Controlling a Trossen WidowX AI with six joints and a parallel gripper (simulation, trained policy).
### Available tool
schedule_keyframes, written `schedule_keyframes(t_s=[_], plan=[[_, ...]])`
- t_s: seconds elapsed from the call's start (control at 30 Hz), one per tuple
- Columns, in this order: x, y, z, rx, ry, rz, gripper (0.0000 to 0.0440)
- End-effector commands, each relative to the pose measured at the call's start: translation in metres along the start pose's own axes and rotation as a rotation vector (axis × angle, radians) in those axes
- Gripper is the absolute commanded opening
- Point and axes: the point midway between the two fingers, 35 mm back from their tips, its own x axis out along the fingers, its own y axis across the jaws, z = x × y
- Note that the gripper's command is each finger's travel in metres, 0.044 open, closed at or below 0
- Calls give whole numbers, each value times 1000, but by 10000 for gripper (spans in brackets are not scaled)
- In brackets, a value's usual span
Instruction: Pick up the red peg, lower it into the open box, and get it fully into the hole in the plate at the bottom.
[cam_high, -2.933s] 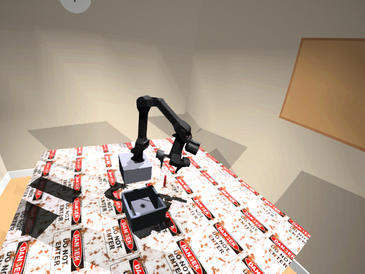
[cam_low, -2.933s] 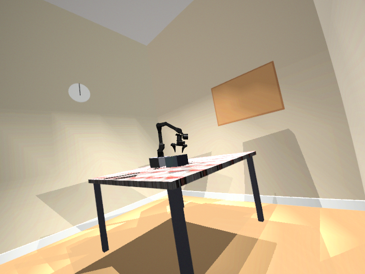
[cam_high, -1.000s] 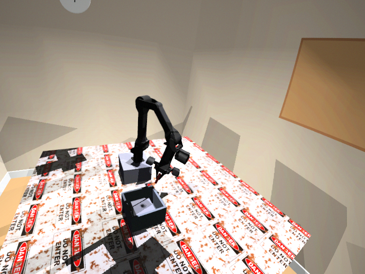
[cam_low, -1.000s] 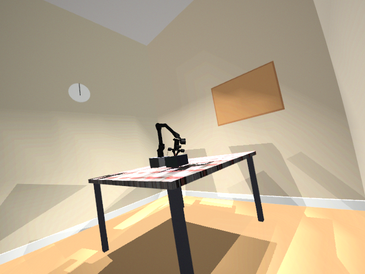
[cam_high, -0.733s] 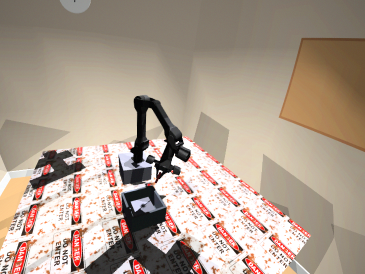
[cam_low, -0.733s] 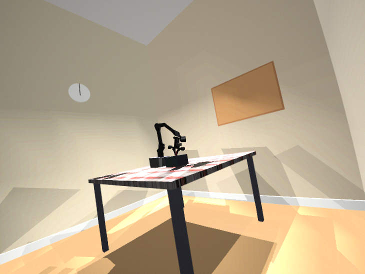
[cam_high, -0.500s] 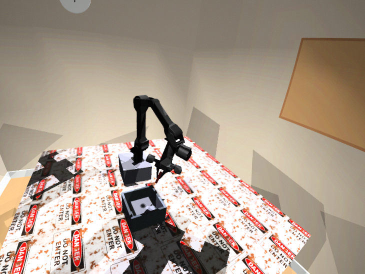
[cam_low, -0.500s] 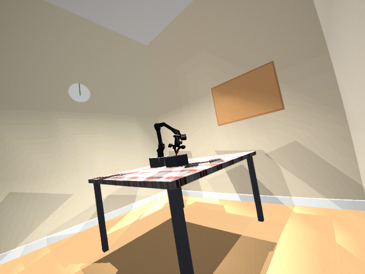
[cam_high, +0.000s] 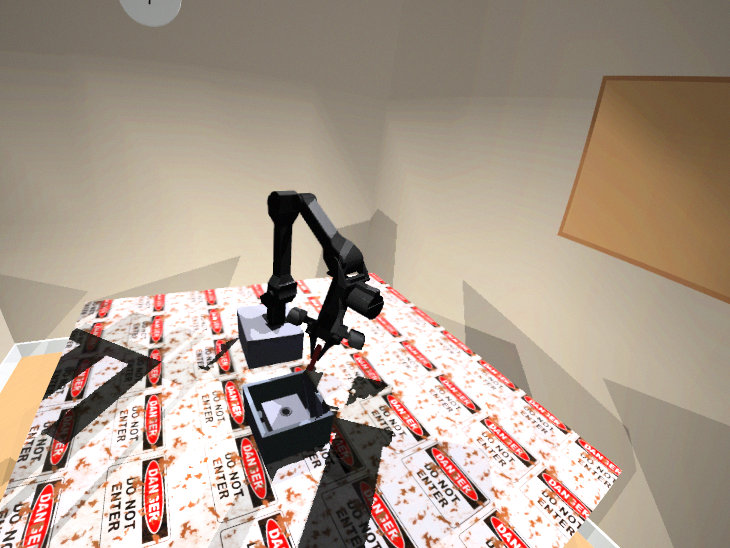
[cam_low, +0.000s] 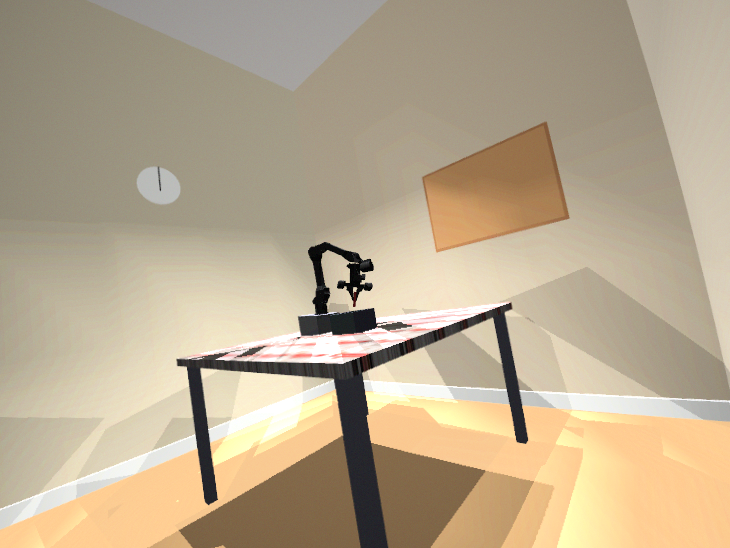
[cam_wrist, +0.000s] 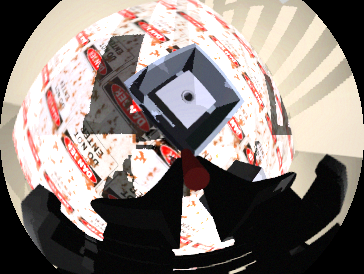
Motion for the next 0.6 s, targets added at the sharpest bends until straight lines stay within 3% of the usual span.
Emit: schedule_keyframes(t_s=[0.0,0.57], plan=[[4,-3,10,14,19,-4,0],[33,-18,65,154,45,14,1]])
